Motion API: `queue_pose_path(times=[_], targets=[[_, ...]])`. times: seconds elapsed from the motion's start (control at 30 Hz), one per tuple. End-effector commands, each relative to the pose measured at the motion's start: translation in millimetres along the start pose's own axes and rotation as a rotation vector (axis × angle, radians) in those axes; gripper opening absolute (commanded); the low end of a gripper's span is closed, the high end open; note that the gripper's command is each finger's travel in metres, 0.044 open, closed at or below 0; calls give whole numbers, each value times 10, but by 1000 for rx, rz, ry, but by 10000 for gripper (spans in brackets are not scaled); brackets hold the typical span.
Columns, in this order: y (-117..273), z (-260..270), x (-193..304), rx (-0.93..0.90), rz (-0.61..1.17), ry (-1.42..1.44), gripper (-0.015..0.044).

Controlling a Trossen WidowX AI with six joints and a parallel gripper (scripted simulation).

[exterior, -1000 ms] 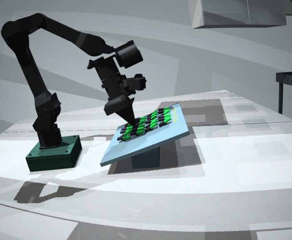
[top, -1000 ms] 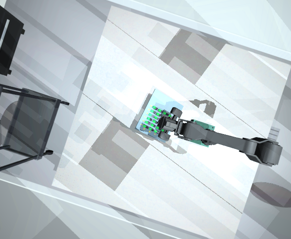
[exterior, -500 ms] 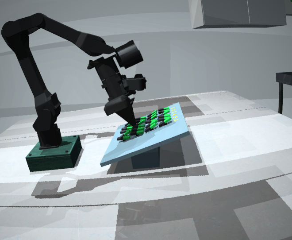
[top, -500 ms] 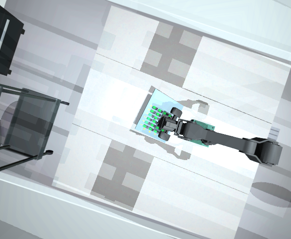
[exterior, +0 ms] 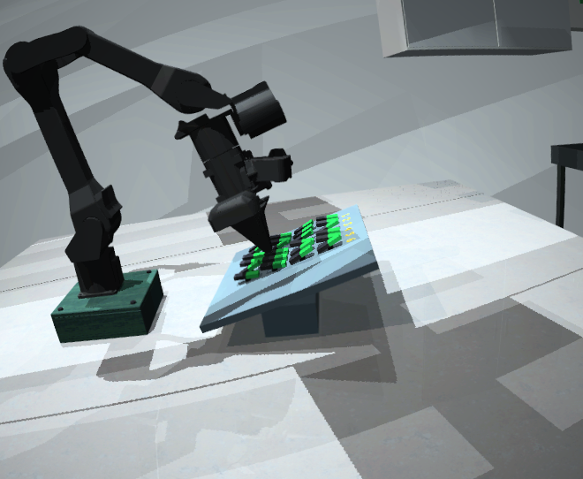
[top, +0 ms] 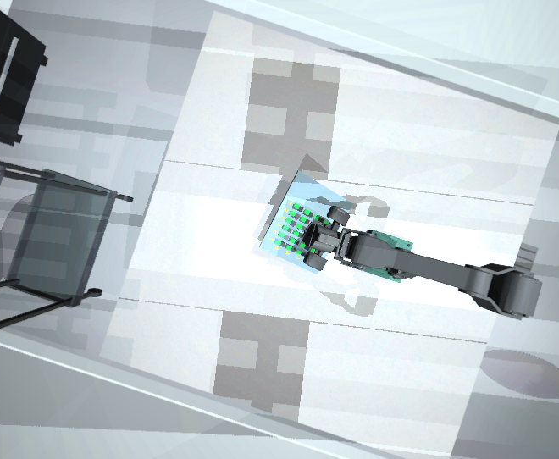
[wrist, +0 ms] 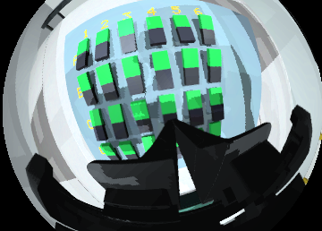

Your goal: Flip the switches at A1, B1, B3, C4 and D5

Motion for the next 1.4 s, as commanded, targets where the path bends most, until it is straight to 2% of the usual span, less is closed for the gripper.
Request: queue_pose_path(times=[0.0,1.0,1.07,1.2,1.37], targets=[[-13,3,1,-4,1,5,0],[-53,3,2,-4,1,5,0],[59,1,-20,-2,4,1,0],[575,-5,-52,-7,27,4,0],[603,-20,-37,-8,28,5,0]])
Point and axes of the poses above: the point midway between the two fingers, 35 mm back from their tips, its own y axis back along the fingers, its own z axis across the jaws, x = y × z, the point moved 9 cm from there along y, back along the fingers, and after that the axes turned 7 degrees about y, right-handed, at the moved point
